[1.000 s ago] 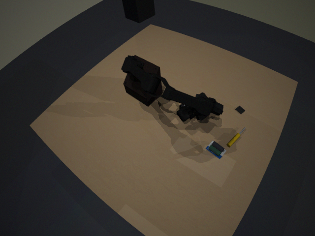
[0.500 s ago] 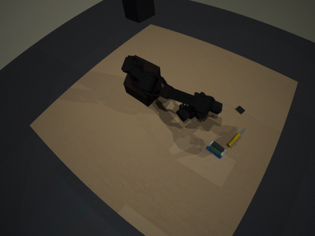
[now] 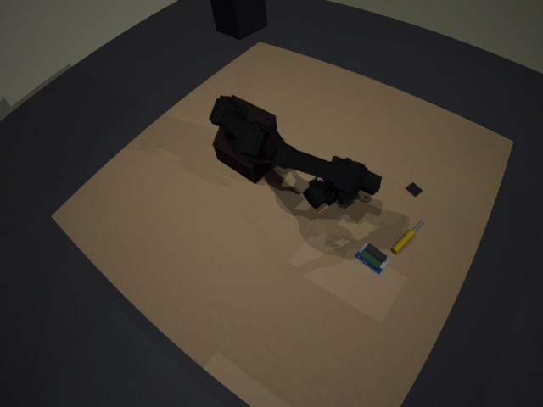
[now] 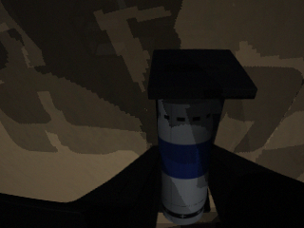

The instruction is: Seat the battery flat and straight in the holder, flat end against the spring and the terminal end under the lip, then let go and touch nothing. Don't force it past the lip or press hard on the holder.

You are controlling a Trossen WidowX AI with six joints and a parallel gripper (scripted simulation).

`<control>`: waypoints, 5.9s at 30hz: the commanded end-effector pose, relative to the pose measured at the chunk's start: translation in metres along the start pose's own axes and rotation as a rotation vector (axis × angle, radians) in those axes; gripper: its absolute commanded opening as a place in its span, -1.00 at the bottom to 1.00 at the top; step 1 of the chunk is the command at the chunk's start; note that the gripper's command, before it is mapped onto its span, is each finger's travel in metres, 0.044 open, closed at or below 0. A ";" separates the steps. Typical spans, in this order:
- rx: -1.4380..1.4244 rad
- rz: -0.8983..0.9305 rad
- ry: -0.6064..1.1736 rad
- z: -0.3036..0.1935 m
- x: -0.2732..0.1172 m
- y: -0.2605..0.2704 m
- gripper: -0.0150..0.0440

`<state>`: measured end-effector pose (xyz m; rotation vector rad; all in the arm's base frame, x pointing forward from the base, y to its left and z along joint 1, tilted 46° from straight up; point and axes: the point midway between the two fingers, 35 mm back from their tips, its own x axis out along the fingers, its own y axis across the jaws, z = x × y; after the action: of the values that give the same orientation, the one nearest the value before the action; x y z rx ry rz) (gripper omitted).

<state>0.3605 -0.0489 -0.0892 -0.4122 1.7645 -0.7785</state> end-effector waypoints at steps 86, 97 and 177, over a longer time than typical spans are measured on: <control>0.004 0.030 -0.365 -0.002 0.010 -0.001 -0.23; 0.005 0.033 -0.409 -0.003 0.012 -0.002 -0.23; 0.008 0.050 -0.489 -0.024 0.004 -0.004 0.12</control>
<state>0.3351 -0.0483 -0.0875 -0.5071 1.3128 -0.5832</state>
